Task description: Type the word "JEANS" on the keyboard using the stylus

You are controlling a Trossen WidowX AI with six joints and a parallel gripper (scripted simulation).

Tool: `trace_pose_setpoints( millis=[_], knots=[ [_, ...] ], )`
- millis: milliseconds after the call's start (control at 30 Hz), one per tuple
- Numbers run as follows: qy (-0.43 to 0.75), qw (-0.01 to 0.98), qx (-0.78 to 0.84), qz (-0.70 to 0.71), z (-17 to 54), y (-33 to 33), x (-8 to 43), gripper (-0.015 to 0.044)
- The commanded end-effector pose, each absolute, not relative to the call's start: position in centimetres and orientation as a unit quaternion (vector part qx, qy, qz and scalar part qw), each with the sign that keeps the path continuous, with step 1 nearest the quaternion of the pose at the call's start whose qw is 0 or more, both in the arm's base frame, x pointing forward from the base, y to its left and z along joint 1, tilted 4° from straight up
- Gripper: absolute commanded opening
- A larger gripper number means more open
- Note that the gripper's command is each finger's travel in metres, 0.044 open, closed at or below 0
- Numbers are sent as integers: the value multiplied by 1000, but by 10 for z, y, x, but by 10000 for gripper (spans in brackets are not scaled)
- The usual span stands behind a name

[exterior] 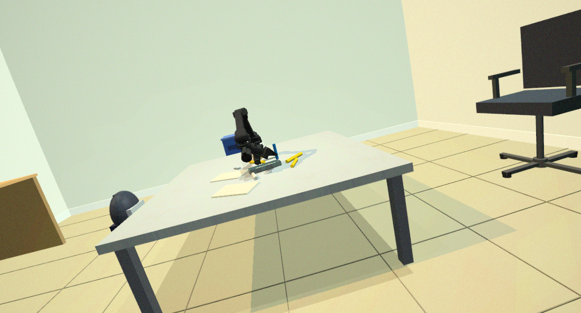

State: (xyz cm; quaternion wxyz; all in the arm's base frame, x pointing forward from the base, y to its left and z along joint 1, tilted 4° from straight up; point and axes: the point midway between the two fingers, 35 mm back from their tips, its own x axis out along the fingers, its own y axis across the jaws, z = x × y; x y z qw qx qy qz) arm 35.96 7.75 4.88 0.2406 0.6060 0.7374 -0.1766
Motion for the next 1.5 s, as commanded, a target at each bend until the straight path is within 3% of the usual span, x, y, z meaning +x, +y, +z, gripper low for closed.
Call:
trace_pose_setpoints(
  millis=[0,367,800,1133,1467],
  knots=[
    [737,242,606,-175,53,78,360,81],
    [737,244,606,-174,85,78,358,85],
    [643,219,707,-198,99,4,372,0],
    [560,197,776,-213,111,-57,371,0],
    [554,195,780,-213,108,-61,371,0]
  ],
)
